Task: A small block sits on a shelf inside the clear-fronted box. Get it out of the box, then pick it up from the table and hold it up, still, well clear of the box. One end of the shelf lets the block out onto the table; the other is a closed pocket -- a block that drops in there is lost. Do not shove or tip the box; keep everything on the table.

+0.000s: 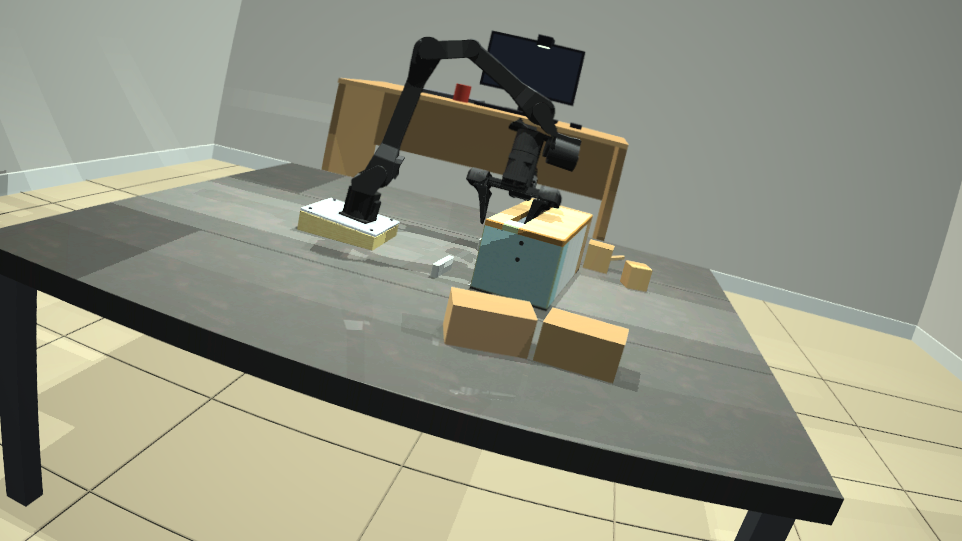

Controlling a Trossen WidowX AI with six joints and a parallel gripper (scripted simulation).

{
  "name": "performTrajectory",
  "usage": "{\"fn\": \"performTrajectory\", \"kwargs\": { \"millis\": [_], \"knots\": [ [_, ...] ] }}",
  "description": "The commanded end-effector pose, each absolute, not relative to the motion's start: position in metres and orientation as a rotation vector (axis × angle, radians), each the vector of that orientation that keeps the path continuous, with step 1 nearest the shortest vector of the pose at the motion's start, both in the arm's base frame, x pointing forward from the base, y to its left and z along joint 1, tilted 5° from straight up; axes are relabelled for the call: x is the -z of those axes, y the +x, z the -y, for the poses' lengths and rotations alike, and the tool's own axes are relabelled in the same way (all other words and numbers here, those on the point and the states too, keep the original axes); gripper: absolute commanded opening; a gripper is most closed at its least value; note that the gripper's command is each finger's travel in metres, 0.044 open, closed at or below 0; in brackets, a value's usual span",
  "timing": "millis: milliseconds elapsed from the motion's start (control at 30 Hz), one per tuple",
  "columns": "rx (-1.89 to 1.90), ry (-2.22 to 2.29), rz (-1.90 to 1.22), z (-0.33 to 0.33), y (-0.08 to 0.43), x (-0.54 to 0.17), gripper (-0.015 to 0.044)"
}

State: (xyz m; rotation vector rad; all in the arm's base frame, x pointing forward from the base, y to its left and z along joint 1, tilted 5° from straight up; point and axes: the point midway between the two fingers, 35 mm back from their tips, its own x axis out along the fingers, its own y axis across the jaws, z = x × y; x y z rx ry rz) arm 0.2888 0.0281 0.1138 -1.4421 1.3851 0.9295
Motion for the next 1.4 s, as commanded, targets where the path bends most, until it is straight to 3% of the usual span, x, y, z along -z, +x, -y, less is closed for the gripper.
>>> {"fn": "performTrajectory", "kwargs": {
  "millis": [0, 1367],
  "knots": [
    [-0.928, -1.448, -1.389, -0.018, 0.288, -0.113, 0.04],
    [-0.928, -1.449, -1.39, 0.0, 0.286, -0.113, 0.04]
  ]
}}
